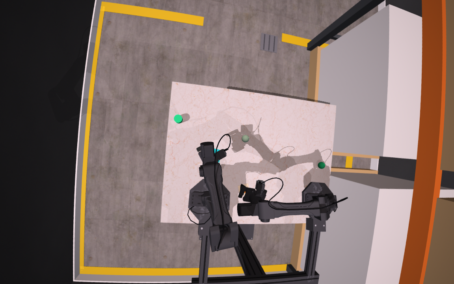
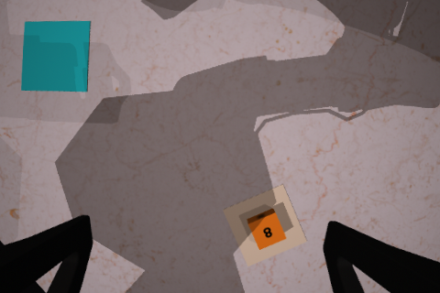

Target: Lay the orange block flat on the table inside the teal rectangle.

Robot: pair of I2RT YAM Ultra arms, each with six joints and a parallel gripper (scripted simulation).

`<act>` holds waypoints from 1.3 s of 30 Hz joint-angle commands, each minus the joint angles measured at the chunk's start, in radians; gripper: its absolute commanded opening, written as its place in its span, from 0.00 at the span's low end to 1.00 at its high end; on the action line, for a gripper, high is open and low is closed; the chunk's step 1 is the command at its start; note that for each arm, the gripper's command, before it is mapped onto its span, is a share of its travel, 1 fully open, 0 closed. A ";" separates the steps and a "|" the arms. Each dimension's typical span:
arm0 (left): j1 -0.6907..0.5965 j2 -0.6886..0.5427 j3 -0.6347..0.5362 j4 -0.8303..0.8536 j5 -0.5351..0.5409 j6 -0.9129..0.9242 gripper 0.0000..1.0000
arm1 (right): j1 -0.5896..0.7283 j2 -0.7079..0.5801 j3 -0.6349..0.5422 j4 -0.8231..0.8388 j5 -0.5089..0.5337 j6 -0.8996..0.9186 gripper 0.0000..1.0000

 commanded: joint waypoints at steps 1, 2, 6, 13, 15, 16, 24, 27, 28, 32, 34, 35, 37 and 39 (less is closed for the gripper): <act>0.000 -0.006 0.008 -0.005 0.008 -0.001 1.00 | 0.011 -0.022 0.013 -0.005 0.012 0.000 1.00; 0.000 -0.006 0.008 -0.005 0.008 -0.001 1.00 | 0.011 -0.022 0.013 -0.005 0.012 0.000 1.00; 0.000 -0.003 0.005 0.002 0.000 0.000 1.00 | 0.001 -0.023 -0.004 0.050 -0.016 -0.064 1.00; 0.000 -0.003 0.005 0.002 0.000 0.000 1.00 | -0.024 -0.119 -0.095 0.233 -0.044 -0.411 1.00; 0.000 -0.003 0.005 0.002 0.000 0.000 1.00 | -0.032 -0.165 -0.154 0.292 -0.054 -0.496 1.00; 0.000 -0.003 0.005 0.002 0.000 0.000 1.00 | -0.036 -0.188 -0.183 0.321 -0.060 -0.536 1.00; 0.000 -0.003 0.005 0.002 0.000 0.000 1.00 | -0.063 -0.332 -0.370 0.534 -0.105 -0.811 1.00; 0.000 -0.003 0.005 0.002 0.000 0.000 1.00 | -0.074 -0.400 -0.457 0.627 -0.121 -0.934 1.00; 0.000 -0.003 0.005 0.002 0.000 0.000 1.00 | -0.078 -0.421 -0.485 0.657 -0.126 -0.973 1.00; 0.000 -0.003 0.005 0.002 0.000 0.000 1.00 | -0.093 -0.503 -0.591 0.775 -0.150 -1.126 1.00; 0.000 -0.003 0.005 0.002 0.000 0.000 1.00 | -0.100 -0.542 -0.642 0.834 -0.162 -1.203 1.00; 0.000 -0.003 0.005 0.002 0.000 0.000 1.00 | -0.100 -0.542 -0.642 0.834 -0.162 -1.203 1.00; 0.000 -0.003 0.005 0.002 0.000 0.000 1.00 | -0.108 -0.567 -0.682 0.892 -0.184 -1.259 1.00; -0.003 -0.003 0.007 0.014 -0.002 -0.012 1.00 | -0.114 -0.606 -0.729 0.950 -0.192 -1.345 1.00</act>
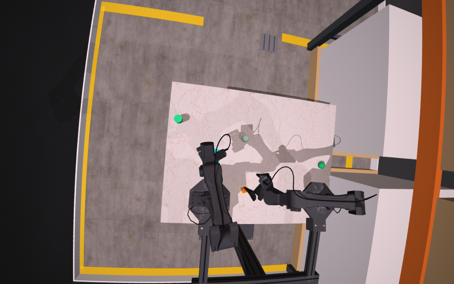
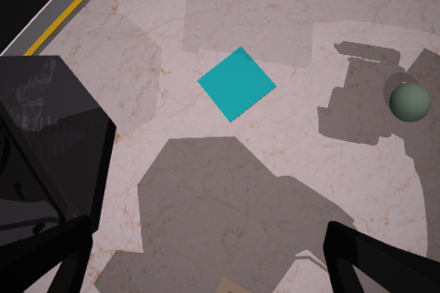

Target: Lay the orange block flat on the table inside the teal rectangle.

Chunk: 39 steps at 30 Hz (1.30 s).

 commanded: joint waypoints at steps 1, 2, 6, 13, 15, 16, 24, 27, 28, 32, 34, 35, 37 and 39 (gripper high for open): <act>-0.009 -0.003 0.014 0.021 -0.006 -0.022 1.00 | -0.010 -0.087 -0.076 0.161 -0.033 -0.210 1.00; -0.013 0.004 0.020 0.027 -0.010 -0.036 1.00 | -0.013 -0.109 -0.103 0.191 -0.037 -0.255 1.00; -0.054 0.011 0.044 0.058 -0.011 -0.115 1.00 | -0.028 -0.190 -0.207 0.304 -0.059 -0.406 1.00; -0.228 0.018 0.145 0.149 0.018 -0.385 1.00 | -0.051 -0.302 -0.354 0.465 -0.098 -0.617 1.00; -0.292 0.050 0.168 0.199 -0.015 -0.455 1.00 | -0.061 -0.322 -0.389 0.510 -0.121 -0.653 1.00; -0.333 0.054 0.188 0.216 -0.012 -0.501 1.00 | -0.064 -0.333 -0.406 0.525 -0.126 -0.670 1.00; -0.643 0.121 0.342 0.363 -0.031 -0.849 1.00 | -0.076 -0.369 -0.468 0.558 -0.152 -0.695 1.00; -0.766 0.151 0.397 0.419 -0.051 -0.969 1.00 | -0.075 -0.371 -0.460 0.559 -0.144 -0.695 1.00; -0.804 0.162 0.414 0.438 -0.058 -1.008 1.00 | -0.076 -0.371 -0.460 0.559 -0.145 -0.695 1.00; -0.890 0.203 0.455 0.501 -0.103 -1.099 1.00 | -0.076 -0.371 -0.461 0.560 -0.145 -0.695 1.00; -0.969 0.210 0.491 0.531 -0.099 -1.192 1.00 | -0.076 -0.370 -0.461 0.560 -0.145 -0.695 1.00; -1.008 0.215 0.508 0.544 -0.101 -1.230 1.00 | -0.076 -0.370 -0.461 0.560 -0.145 -0.695 1.00; -1.075 0.229 0.539 0.572 -0.112 -1.294 1.00 | -0.076 -0.370 -0.461 0.560 -0.145 -0.695 1.00; -1.136 0.247 0.568 0.602 -0.125 -1.354 1.00 | -0.076 -0.370 -0.461 0.560 -0.145 -0.695 1.00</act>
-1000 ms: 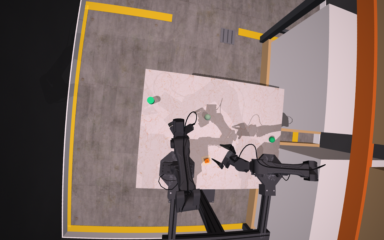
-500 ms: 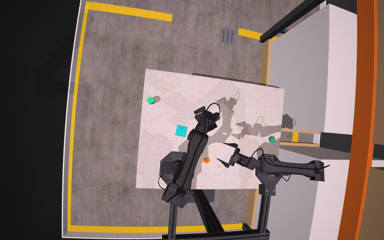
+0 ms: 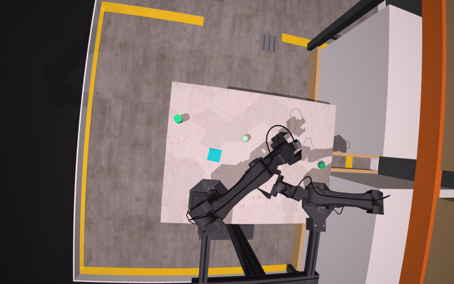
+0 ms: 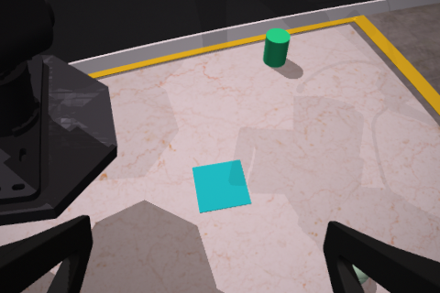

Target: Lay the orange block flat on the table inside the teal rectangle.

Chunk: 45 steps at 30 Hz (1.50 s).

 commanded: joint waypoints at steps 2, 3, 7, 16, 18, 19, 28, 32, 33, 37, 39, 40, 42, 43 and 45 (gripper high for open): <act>-0.124 0.033 0.089 0.116 -0.040 -0.210 1.00 | 0.001 -0.032 0.005 0.019 -0.011 -0.009 1.00; -0.153 0.041 0.103 0.130 -0.045 -0.240 1.00 | 0.001 -0.032 0.005 0.019 -0.011 -0.009 1.00; -0.268 0.071 0.159 0.187 -0.065 -0.361 1.00 | 0.001 -0.032 0.005 0.019 -0.011 -0.009 1.00; -0.507 0.119 0.258 0.299 -0.089 -0.610 1.00 | 0.001 -0.032 0.005 0.019 -0.011 -0.009 1.00; -0.570 0.137 0.281 0.334 -0.084 -0.668 1.00 | 0.001 -0.032 0.005 0.019 -0.011 -0.009 1.00; -0.604 0.148 0.292 0.354 -0.082 -0.697 1.00 | 0.001 -0.032 0.005 0.019 -0.011 -0.009 1.00; -0.844 0.273 0.295 0.431 -0.089 -0.784 1.00 | 0.001 -0.032 0.005 0.019 -0.011 -0.009 1.00; -0.949 0.308 0.212 0.369 -0.090 -0.763 1.00 | 0.001 -0.032 0.005 0.019 -0.011 -0.009 1.00; -0.968 0.317 0.192 0.365 -0.093 -0.745 1.00 | 0.001 -0.032 0.005 0.019 -0.011 -0.009 1.00; -1.016 0.344 0.082 0.346 -0.109 -0.675 1.00 | 0.001 -0.032 0.005 0.019 -0.011 -0.009 1.00; -1.028 0.351 0.014 0.336 -0.121 -0.637 1.00 | 0.001 -0.032 0.005 0.019 -0.011 -0.009 1.00; -1.032 0.353 -0.022 0.331 -0.127 -0.617 1.00 | 0.001 -0.032 0.005 0.019 -0.011 -0.009 1.00; -1.035 0.355 -0.058 0.328 -0.134 -0.597 1.00 | 0.001 -0.032 0.005 0.019 -0.011 -0.009 1.00; -1.035 0.355 -0.058 0.328 -0.134 -0.597 1.00 | 0.001 -0.032 0.005 0.019 -0.011 -0.009 1.00; -1.042 0.356 -0.151 0.357 -0.169 -0.531 1.00 | 0.001 -0.032 0.005 0.019 -0.011 -0.009 1.00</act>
